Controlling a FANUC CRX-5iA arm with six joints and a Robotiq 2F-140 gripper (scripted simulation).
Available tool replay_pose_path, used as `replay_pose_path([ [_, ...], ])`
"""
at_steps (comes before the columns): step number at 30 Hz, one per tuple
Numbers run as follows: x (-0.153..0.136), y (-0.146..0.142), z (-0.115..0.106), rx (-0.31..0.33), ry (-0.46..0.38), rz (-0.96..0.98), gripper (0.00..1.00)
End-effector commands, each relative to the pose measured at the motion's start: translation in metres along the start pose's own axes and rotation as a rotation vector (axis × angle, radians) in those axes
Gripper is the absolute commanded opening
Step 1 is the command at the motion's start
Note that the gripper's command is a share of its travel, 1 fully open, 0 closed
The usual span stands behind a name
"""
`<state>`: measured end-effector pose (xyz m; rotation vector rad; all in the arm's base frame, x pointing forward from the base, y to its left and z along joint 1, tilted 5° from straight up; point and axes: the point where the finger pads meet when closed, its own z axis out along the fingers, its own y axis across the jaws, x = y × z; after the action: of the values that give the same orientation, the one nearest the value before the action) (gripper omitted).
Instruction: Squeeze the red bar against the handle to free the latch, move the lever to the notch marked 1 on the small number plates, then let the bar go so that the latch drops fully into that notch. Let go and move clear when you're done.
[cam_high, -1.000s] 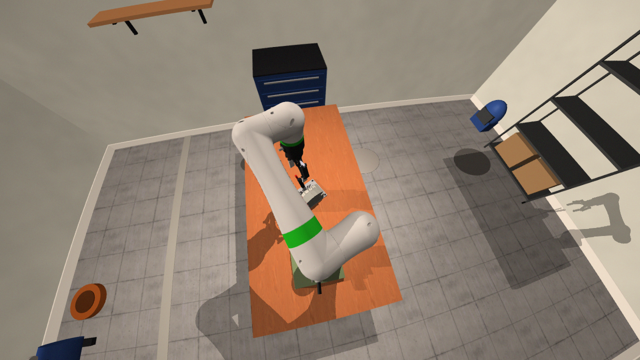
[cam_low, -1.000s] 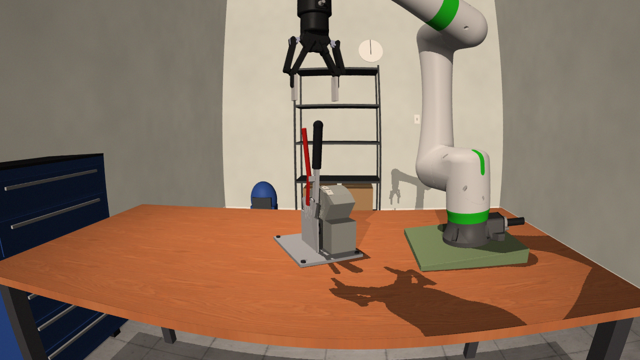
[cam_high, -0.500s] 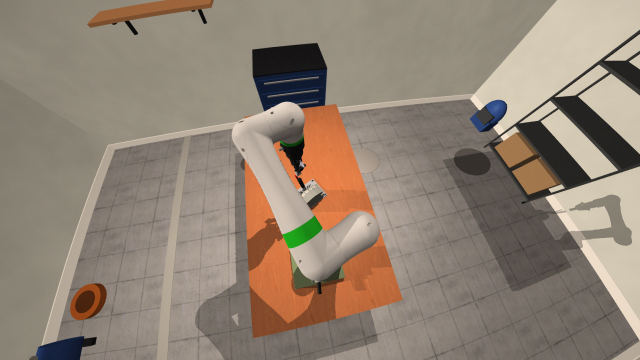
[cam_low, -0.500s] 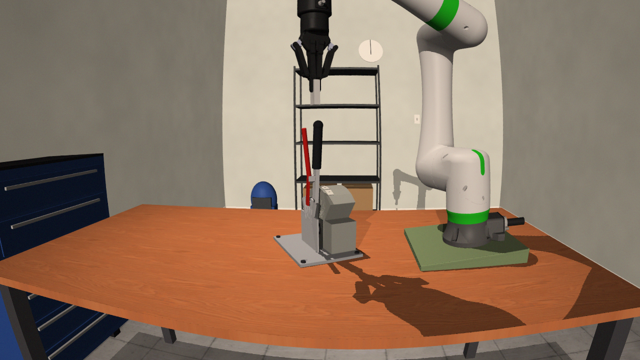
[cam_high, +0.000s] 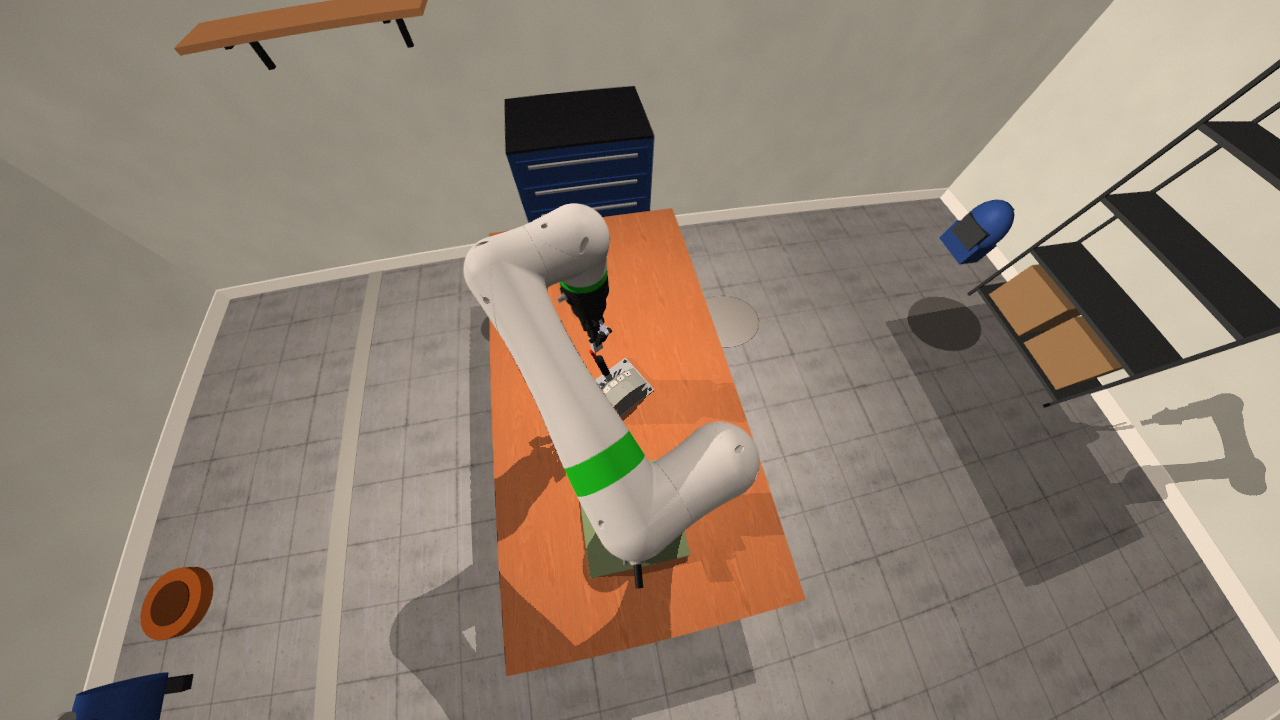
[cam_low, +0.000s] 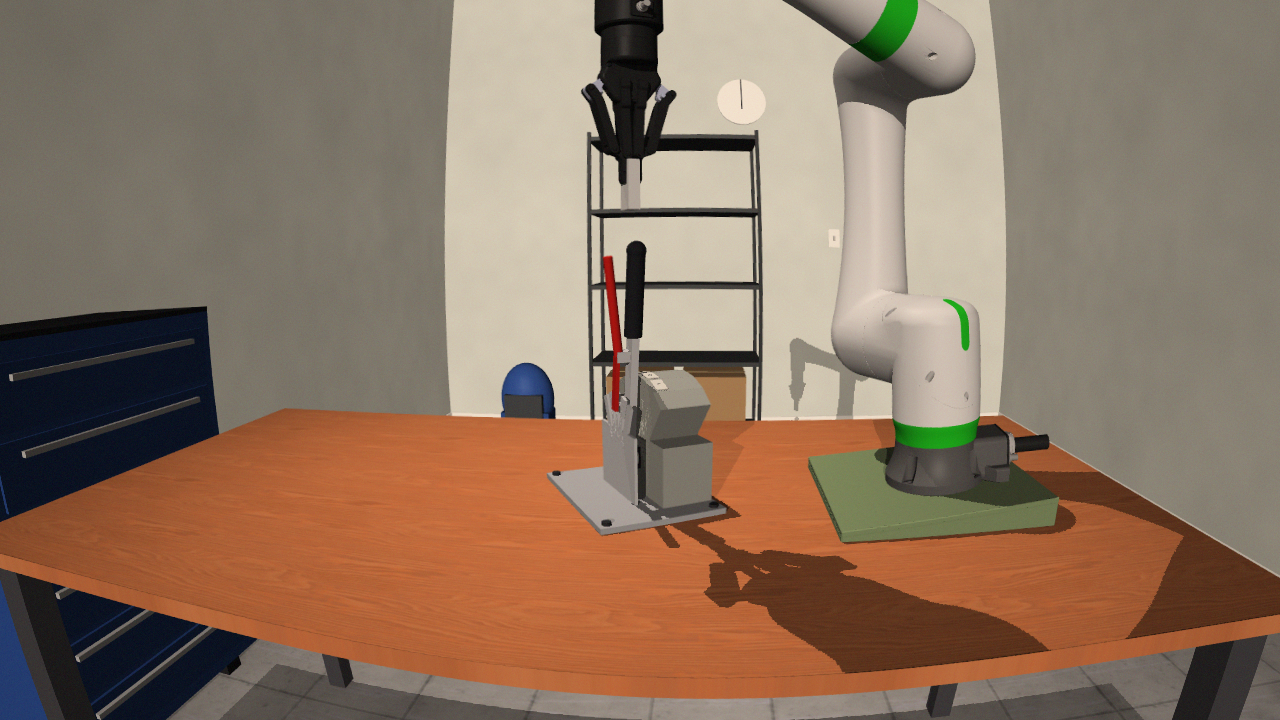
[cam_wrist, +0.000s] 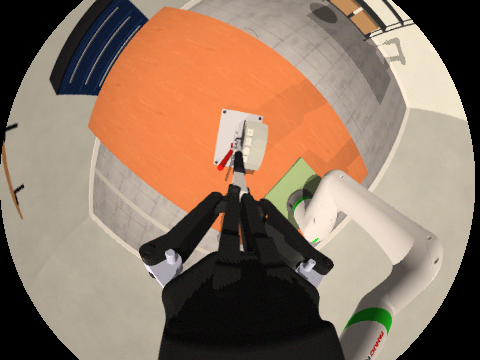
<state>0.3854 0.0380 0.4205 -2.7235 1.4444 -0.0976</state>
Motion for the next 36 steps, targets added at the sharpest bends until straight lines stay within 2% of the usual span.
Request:
replay_pose_path([
  [1,0.0,-0.0001,-0.0002,0.0,0.0,0.0,0.0],
  [7,0.0,-0.0001,-0.0002,0.0,0.0,0.0,0.0],
  [8,0.0,-0.0001,-0.0002,0.0,0.0,0.0,0.57],
  [36,0.0,-0.0001,-0.0002,0.0,0.0,0.0,0.57],
])
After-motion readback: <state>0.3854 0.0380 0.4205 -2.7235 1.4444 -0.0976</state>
